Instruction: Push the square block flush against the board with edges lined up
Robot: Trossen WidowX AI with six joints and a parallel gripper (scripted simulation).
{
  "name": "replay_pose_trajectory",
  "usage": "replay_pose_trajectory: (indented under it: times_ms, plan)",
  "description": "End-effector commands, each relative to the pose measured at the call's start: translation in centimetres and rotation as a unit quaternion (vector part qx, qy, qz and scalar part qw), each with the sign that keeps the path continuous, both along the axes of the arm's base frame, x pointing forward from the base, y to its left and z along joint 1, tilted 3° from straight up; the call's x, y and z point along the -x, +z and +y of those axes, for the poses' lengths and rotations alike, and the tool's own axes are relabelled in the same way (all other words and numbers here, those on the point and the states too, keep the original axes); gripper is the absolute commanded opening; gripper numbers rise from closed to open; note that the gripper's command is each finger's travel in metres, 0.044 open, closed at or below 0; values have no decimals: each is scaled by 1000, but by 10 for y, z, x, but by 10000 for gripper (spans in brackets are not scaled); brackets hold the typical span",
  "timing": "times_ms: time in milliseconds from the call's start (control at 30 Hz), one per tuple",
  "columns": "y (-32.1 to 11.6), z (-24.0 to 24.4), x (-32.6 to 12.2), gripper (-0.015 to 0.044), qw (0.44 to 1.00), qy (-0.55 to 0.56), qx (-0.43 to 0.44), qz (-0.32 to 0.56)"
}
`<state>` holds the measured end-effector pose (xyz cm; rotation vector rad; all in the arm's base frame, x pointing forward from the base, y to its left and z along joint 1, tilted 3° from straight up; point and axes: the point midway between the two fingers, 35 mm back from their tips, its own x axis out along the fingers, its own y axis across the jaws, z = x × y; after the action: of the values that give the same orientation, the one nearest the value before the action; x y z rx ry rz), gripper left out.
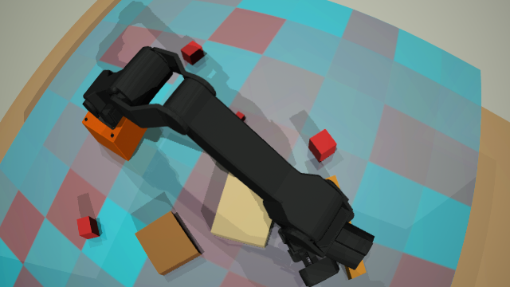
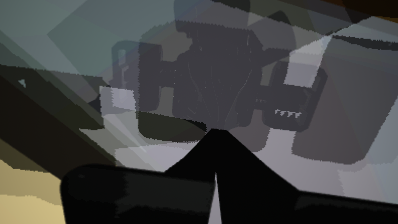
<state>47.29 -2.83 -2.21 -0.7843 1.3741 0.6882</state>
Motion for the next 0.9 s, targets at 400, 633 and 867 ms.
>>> replay_pose_trajectory:
  times_ms: [400,633,867]
  plan:
    - [0,-21,13,0,1000,-3,1,-1]
    - [-1,-30,20,0,1000,-3,2,0]
    - [-2,-35,25,0,1000,-6,2,5]
